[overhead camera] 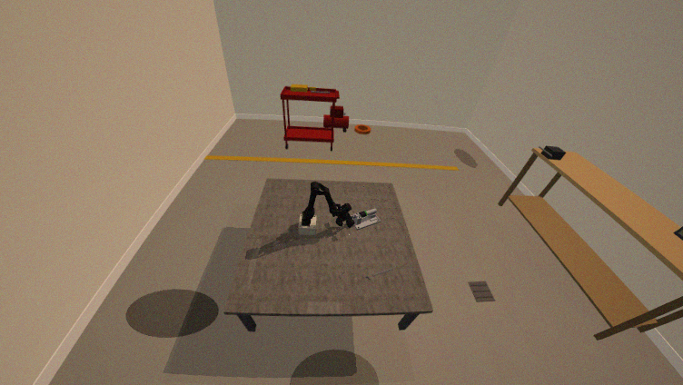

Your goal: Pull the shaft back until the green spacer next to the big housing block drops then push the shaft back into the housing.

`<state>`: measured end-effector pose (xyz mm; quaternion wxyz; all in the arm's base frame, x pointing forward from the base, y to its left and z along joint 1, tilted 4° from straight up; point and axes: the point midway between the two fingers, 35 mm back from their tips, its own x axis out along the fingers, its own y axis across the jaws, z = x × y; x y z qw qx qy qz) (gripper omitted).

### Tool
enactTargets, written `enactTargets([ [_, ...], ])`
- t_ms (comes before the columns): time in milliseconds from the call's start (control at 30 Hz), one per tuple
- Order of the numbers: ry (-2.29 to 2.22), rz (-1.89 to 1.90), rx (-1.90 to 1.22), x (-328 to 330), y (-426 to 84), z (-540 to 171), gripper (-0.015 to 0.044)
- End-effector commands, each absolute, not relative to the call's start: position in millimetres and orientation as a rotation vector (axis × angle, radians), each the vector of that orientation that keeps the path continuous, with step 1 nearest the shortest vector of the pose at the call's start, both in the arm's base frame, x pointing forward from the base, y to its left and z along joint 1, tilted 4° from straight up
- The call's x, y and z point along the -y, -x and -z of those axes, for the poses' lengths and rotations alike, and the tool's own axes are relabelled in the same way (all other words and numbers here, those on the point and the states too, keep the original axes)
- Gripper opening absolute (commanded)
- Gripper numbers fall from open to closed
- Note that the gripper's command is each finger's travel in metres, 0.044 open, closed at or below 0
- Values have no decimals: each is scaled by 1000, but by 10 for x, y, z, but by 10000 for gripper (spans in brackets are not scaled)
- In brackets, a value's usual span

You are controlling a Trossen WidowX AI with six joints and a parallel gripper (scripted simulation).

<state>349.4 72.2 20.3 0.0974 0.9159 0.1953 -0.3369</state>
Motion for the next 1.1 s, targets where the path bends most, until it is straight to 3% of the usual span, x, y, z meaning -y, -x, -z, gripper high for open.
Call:
enactTargets([
  [0, -2706, 997, -585, -723, -3482, -199, 0],
  [1067, -2706, 997, -585, -707, -3449, -196, 0],
])
